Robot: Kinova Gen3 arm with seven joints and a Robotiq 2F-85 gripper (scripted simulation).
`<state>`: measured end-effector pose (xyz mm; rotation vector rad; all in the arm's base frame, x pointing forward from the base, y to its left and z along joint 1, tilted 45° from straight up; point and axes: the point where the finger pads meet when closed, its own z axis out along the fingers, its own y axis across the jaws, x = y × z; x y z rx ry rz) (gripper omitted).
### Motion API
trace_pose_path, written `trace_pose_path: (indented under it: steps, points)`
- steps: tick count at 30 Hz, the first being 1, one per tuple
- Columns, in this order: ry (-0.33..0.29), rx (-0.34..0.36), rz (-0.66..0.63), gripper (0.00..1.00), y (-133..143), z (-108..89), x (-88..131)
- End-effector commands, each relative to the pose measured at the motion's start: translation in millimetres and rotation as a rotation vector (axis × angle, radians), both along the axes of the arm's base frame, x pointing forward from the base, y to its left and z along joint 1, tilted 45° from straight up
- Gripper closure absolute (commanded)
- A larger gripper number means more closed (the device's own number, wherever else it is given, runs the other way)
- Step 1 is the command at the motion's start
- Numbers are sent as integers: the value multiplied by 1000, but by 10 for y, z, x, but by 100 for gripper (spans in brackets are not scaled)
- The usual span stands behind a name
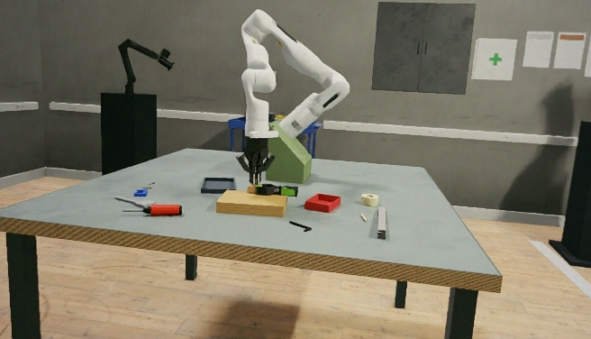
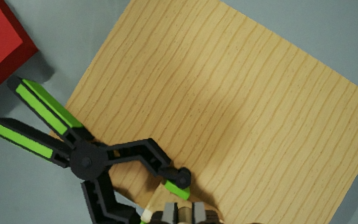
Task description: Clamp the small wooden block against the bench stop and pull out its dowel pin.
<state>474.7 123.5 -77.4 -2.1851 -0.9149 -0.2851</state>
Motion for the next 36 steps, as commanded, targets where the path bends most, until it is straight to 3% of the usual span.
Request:
trace_pose_path:
  steps: [1, 36]
  points:
    - [-10, 0, 7, 90, -11, 8, 9]
    - [-81, 7, 77, 90, -14, 11, 10]
